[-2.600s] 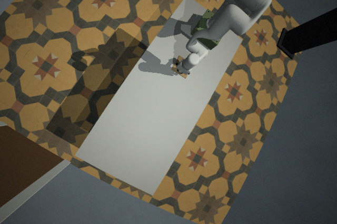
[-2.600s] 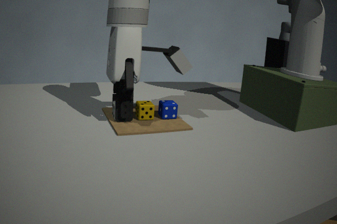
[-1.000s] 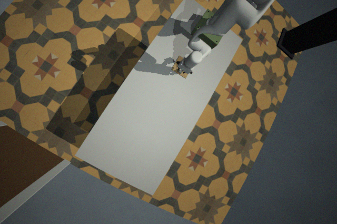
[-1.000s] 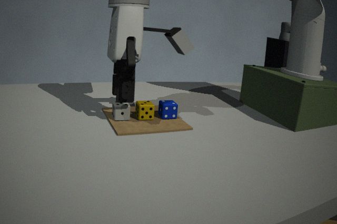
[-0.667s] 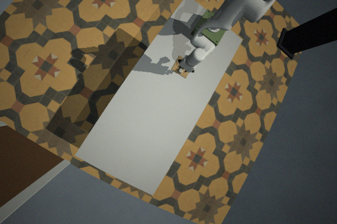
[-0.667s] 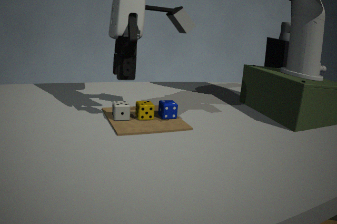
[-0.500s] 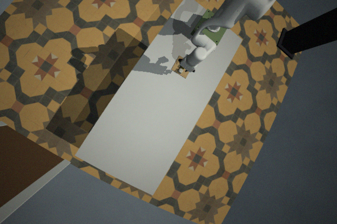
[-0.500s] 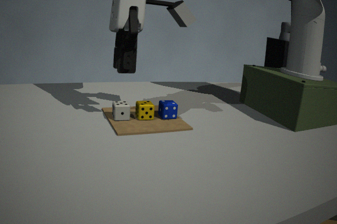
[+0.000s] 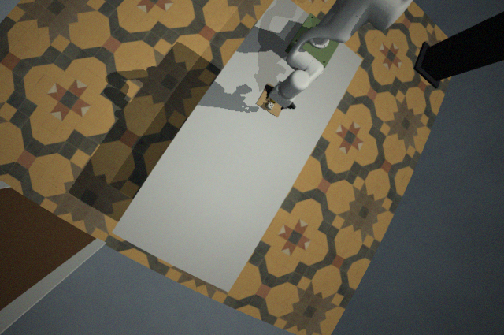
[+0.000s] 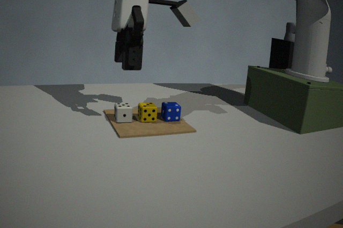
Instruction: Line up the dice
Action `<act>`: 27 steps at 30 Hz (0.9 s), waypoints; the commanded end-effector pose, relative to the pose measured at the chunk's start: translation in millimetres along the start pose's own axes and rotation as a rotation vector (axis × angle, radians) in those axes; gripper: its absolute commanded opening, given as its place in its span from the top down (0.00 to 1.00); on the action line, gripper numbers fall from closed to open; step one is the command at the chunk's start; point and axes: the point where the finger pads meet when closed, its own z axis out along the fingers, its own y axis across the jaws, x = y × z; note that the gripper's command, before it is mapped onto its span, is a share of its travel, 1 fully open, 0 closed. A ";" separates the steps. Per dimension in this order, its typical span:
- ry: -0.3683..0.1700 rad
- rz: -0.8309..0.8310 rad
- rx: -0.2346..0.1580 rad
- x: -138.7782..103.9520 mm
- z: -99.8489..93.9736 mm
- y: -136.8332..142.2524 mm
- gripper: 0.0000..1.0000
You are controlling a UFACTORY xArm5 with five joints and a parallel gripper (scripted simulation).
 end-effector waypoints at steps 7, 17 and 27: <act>-0.004 0.000 0.000 -1.4 -1.4 0.0 0.00; -0.004 0.000 0.000 -1.3 -19.3 1.5 0.00; -0.004 0.000 0.000 -1.1 -58.4 2.3 0.00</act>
